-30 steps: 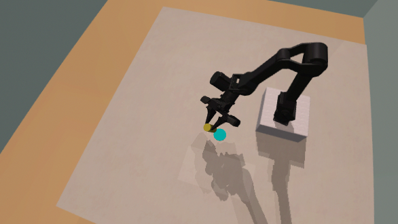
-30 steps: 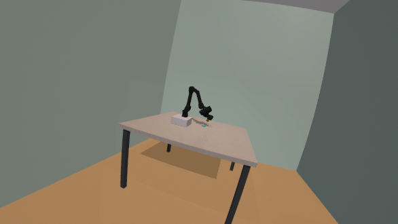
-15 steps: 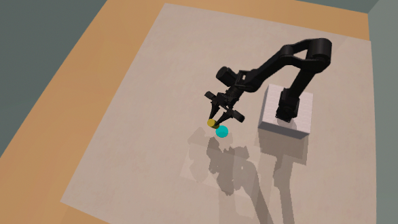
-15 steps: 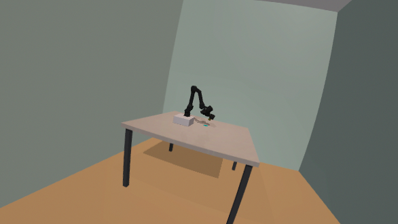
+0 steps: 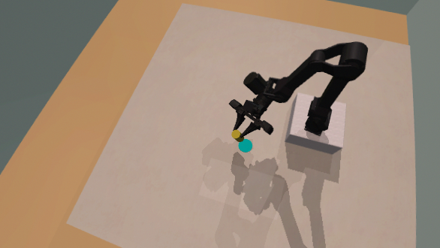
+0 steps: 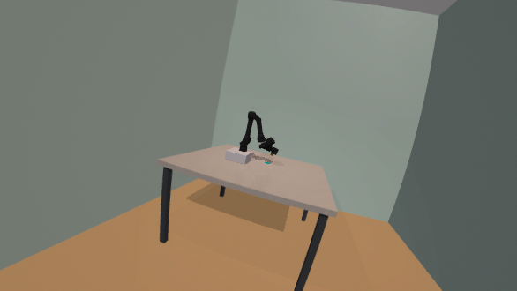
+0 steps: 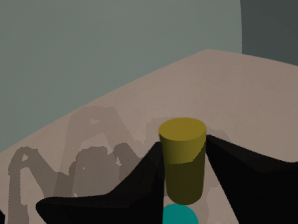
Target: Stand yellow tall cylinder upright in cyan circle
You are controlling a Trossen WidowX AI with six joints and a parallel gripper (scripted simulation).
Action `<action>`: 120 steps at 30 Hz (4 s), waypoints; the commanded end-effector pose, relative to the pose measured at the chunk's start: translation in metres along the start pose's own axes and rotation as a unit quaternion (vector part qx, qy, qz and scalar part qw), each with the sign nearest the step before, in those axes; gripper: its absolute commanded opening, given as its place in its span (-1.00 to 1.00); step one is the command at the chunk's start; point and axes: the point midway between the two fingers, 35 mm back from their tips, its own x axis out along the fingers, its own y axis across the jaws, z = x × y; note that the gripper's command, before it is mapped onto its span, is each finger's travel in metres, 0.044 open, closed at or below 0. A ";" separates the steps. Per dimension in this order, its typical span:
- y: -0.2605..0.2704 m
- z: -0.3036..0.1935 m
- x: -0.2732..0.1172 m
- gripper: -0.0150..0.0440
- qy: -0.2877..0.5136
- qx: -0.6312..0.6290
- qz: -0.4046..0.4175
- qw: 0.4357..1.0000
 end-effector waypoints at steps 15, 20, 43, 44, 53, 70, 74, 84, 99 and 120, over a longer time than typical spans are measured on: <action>0.011 0.003 -0.013 -0.14 -0.050 -0.027 0.008 0.998; 0.014 0.004 -0.017 -0.14 -0.063 -0.035 0.010 0.997; 0.029 0.006 -0.032 -0.14 -0.108 -0.067 0.019 0.992; 0.029 0.006 -0.032 -0.14 -0.108 -0.067 0.019 0.992; 0.029 0.006 -0.032 -0.14 -0.108 -0.067 0.019 0.992; 0.021 -0.014 -0.024 -0.14 -0.108 -0.067 0.019 0.992; 0.019 -0.020 -0.022 -0.14 -0.108 -0.067 0.019 0.992; 0.016 -0.037 -0.017 -0.14 -0.107 -0.067 0.019 0.992; 0.017 -0.064 -0.009 -0.14 -0.107 -0.066 0.019 0.992; 0.017 -0.098 0.002 -0.14 -0.105 -0.064 0.017 0.992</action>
